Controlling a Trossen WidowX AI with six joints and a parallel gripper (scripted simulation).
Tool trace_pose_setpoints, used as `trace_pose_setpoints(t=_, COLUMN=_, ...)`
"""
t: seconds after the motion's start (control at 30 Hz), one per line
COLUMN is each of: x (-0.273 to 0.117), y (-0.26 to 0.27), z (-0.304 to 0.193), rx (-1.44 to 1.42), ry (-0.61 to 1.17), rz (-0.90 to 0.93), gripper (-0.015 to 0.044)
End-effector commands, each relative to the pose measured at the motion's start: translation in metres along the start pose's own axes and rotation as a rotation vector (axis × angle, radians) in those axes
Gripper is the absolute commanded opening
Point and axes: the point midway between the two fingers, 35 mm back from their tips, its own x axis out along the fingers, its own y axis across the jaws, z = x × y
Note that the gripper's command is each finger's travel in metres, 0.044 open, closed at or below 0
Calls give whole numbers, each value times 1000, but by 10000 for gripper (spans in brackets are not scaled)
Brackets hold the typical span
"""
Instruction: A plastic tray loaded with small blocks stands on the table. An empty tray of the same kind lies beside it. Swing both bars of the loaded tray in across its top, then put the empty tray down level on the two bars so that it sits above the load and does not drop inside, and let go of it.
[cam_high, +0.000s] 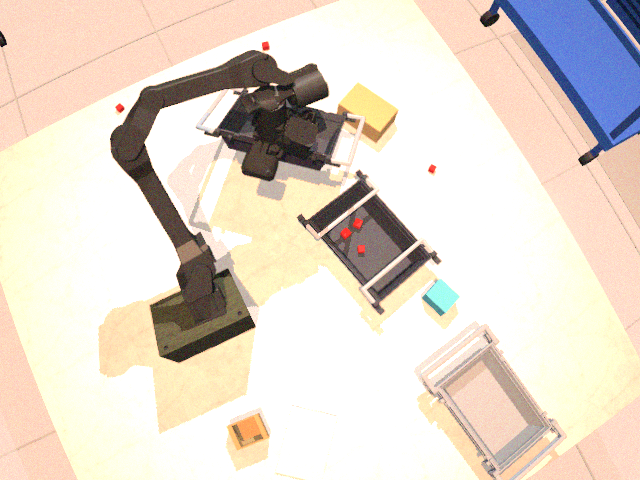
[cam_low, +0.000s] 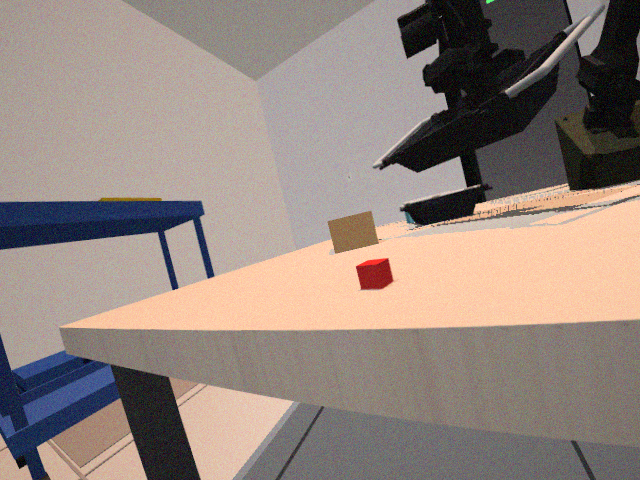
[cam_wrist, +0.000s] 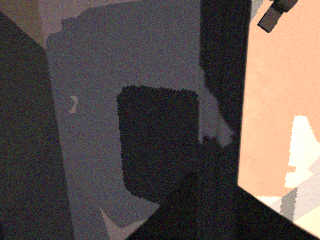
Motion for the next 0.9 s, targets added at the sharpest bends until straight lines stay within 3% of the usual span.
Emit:
trace_pose_setpoints(t=0.0, x=-5, y=1, z=18, rx=36, ry=-17, rz=13, gripper=0)
trace_pose_setpoints(t=0.87, x=-3, y=-36, z=125, rx=322, ry=-7, rz=11, gripper=0)
